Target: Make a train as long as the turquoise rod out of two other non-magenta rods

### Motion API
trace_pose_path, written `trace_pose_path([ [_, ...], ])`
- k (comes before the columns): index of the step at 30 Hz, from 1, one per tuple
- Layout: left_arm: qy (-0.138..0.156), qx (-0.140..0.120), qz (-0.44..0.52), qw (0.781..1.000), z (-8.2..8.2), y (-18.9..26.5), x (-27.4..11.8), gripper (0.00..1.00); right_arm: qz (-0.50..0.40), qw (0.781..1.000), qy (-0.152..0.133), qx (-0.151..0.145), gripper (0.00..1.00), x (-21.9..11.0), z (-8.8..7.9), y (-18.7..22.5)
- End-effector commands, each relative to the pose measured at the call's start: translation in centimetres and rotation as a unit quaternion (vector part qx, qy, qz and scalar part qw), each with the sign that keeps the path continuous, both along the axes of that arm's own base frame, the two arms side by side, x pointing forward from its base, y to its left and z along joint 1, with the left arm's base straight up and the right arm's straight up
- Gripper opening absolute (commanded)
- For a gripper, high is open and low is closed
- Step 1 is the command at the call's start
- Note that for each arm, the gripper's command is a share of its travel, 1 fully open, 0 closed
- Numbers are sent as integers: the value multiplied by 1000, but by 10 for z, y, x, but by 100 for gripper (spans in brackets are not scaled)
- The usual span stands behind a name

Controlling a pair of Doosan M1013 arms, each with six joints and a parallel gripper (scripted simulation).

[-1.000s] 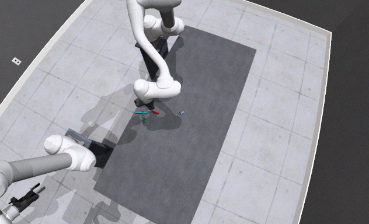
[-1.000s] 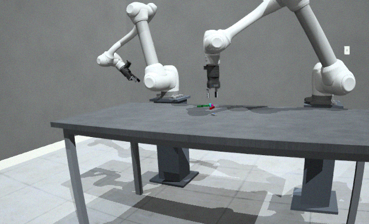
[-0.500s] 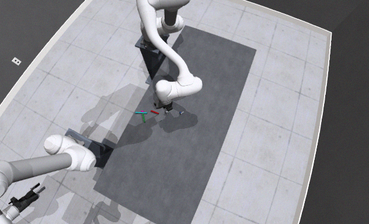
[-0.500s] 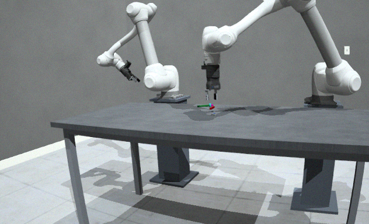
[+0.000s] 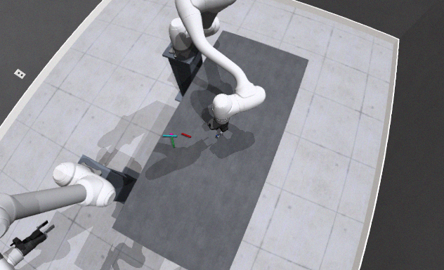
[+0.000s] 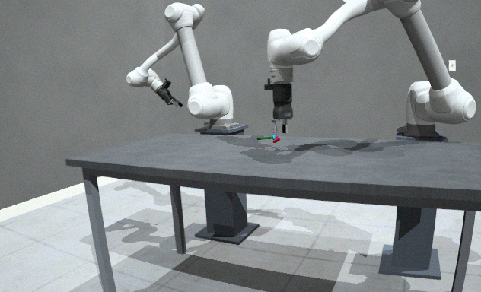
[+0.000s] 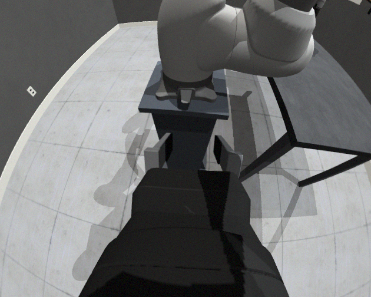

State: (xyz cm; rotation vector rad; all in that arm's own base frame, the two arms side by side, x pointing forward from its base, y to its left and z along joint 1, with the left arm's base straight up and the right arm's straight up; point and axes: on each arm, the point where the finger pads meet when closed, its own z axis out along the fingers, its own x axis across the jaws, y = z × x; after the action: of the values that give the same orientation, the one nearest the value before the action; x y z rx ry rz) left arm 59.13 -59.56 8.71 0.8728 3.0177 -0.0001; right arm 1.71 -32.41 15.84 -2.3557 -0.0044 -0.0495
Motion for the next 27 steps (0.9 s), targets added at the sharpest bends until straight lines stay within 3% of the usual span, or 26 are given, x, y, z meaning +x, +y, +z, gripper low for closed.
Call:
trace_pose_path([
  [1, -1, -1, 2, 1000, 2, 2, 6, 54, 0, 1000, 0, -1, 100, 0, 0, 0],
  [27, -1, -1, 2, 1000, -3, 2, 6, 54, 0, 1000, 0, -1, 100, 0, 0, 0],
])
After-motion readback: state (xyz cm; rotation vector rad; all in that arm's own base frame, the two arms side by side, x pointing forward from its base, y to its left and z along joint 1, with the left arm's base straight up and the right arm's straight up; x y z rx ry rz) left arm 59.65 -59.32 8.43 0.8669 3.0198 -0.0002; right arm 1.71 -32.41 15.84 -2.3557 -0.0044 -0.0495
